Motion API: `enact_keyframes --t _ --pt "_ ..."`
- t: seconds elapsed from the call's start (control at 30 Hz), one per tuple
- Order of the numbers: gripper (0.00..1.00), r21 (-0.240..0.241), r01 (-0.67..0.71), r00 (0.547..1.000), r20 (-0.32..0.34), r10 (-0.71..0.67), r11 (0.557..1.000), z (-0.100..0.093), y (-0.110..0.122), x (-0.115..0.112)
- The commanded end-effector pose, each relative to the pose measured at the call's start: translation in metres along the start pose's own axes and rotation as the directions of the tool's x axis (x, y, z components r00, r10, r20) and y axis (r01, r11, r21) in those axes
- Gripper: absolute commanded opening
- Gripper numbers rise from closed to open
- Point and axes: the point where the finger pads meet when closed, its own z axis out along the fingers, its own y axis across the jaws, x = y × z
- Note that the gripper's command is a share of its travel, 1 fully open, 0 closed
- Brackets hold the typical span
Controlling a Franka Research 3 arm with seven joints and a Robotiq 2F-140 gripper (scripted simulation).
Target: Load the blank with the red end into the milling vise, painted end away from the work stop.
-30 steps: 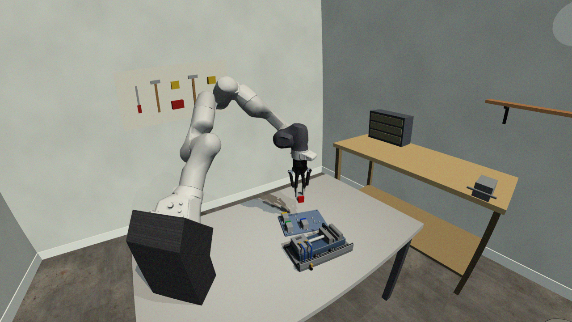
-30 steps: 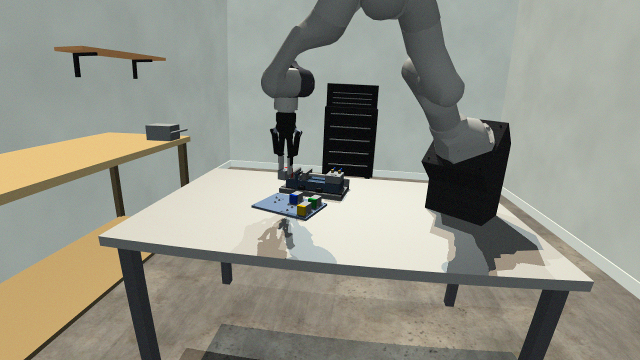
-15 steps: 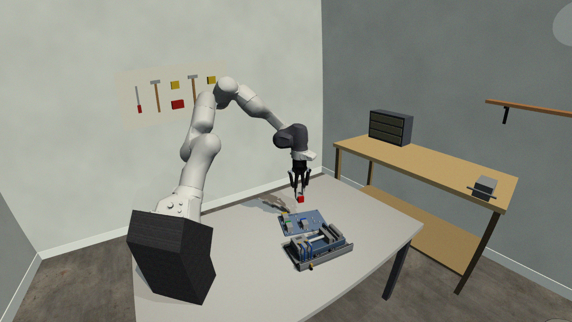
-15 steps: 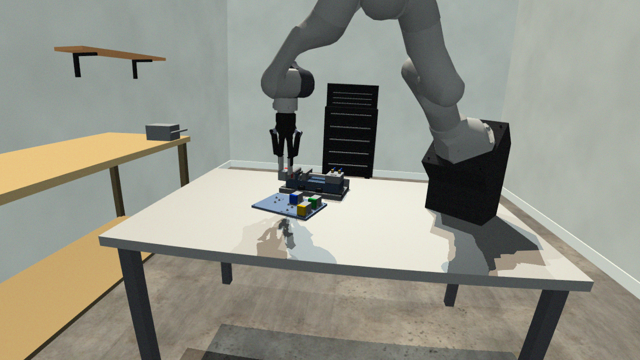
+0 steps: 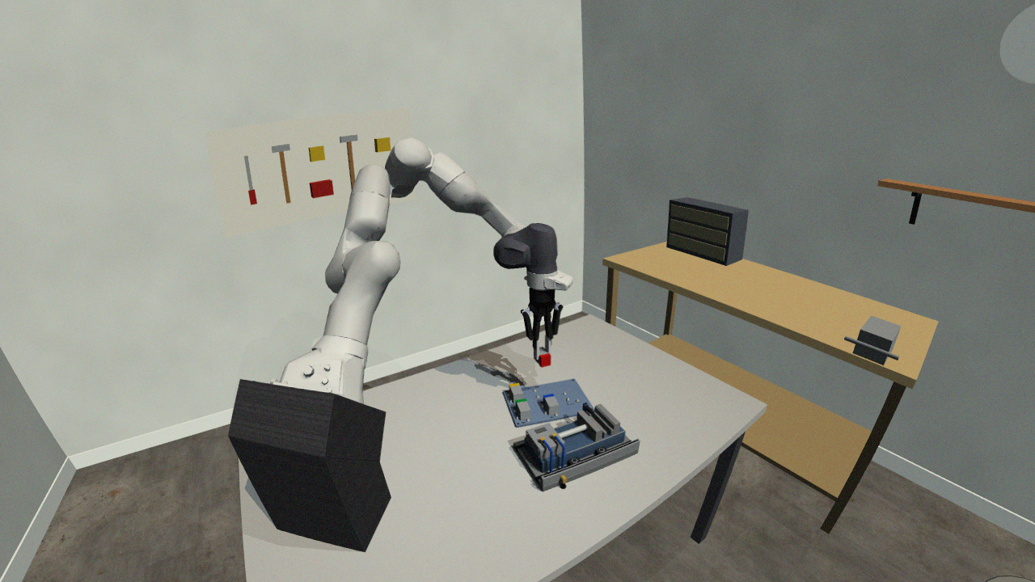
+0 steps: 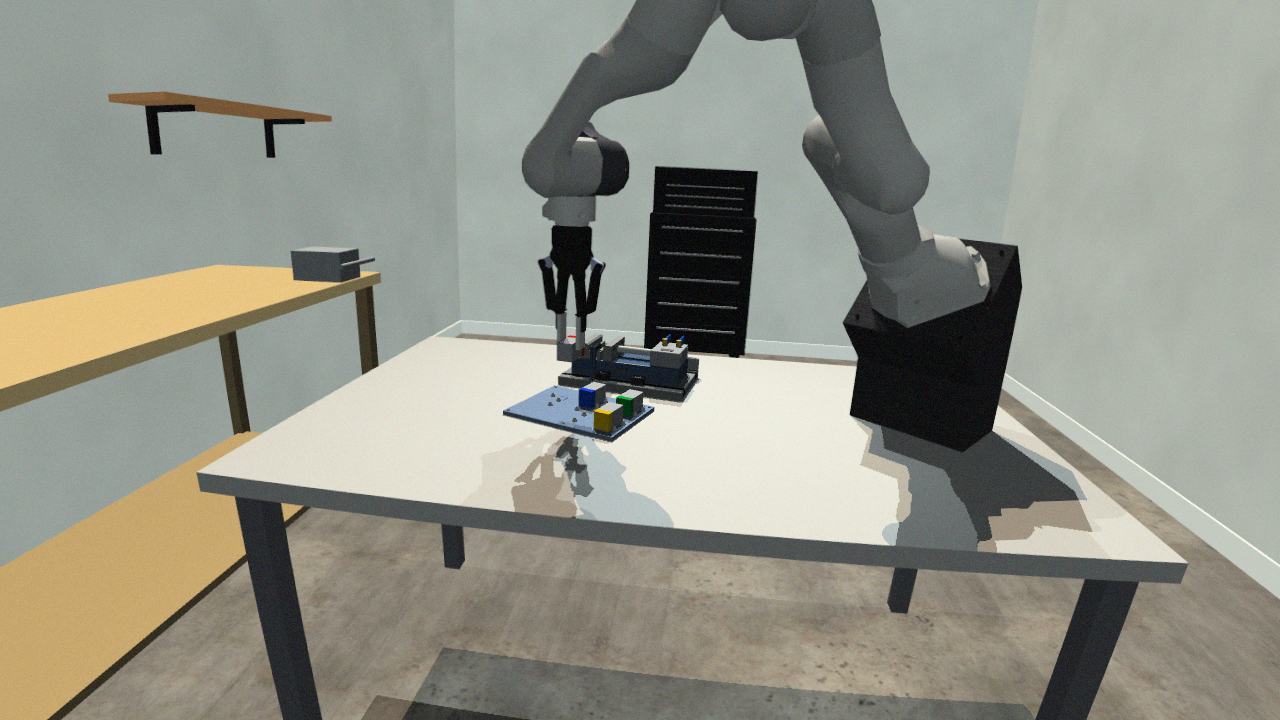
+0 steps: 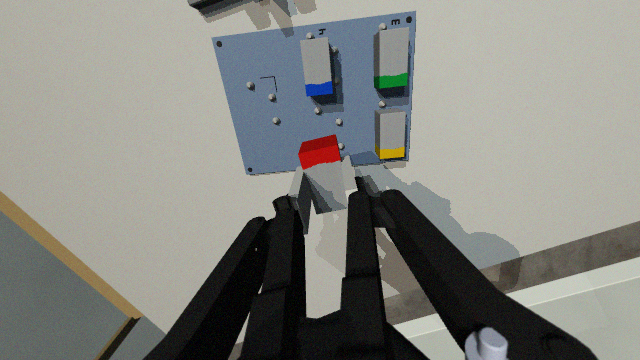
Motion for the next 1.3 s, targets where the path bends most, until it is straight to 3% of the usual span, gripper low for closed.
enact_keyframes --t 0.0,0.4,0.57,0.97,1.13,1.27 --pt "0.0 0.006 0.033 0.999 0.001 -0.033 0.999 -0.002 -0.002 0.003" --pt "0.0 0.006 0.033 0.999 0.001 -0.033 0.999 -0.002 -0.002 0.003" --pt "0.0 0.006 0.033 0.999 0.001 -0.033 0.999 0.001 -0.008 0.05" --pt "0.0 0.006 0.033 0.999 0.001 -0.033 0.999 0.001 -0.008 0.05" --pt "0.0 0.006 0.033 0.999 0.001 -0.033 0.999 0.003 -0.014 0.1" --pt "0.0 0.006 0.033 0.999 0.001 -0.033 0.999 0.003 -0.014 0.1"
